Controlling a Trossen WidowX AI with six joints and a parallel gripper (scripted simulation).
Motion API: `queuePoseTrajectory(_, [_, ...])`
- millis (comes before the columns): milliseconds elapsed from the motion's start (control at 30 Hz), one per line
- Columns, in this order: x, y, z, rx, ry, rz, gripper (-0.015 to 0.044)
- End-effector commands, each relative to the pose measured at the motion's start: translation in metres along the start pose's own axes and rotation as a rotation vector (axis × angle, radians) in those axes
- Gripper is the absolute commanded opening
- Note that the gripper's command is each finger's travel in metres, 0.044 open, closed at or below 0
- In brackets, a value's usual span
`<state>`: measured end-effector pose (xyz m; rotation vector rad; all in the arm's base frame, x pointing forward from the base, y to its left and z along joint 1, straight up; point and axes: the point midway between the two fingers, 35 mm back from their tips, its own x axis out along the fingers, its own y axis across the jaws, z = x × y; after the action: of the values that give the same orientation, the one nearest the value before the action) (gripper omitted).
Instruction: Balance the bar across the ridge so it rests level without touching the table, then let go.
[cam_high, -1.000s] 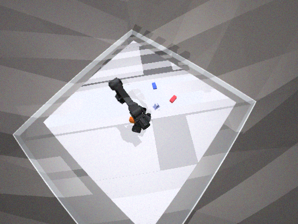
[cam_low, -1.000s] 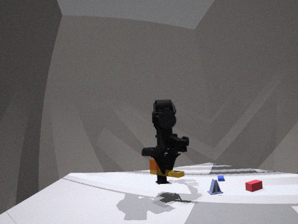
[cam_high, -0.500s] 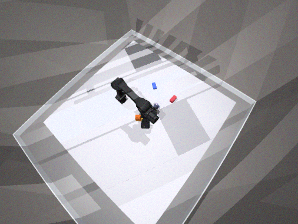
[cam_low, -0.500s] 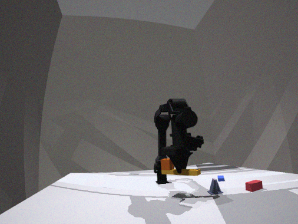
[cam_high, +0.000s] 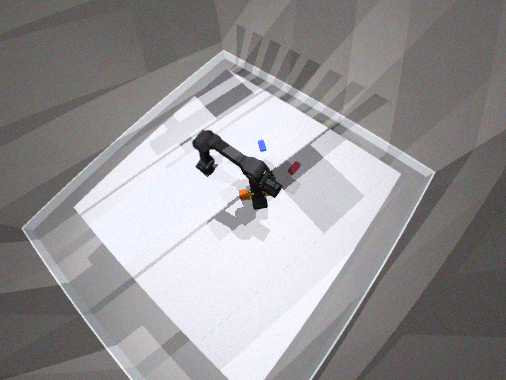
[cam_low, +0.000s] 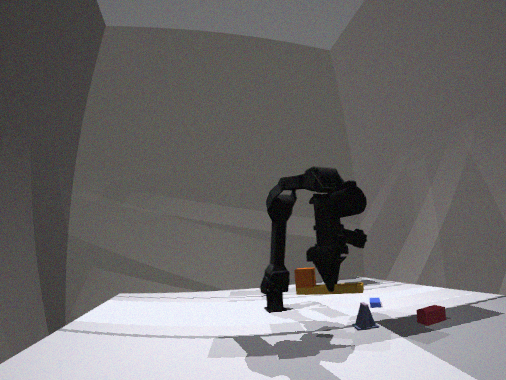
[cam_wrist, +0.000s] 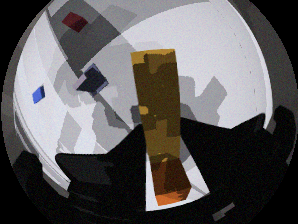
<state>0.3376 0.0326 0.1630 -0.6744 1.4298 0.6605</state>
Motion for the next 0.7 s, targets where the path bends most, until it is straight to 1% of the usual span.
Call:
queuePoseTrajectory(0, [0.0, 0.01, 0.013, -0.063, 0.001, -0.001, 0.0])
queuePoseTrajectory(667, [0.0, 0.068, 0.063, -0.312, -0.005, 0.005, 0.0])
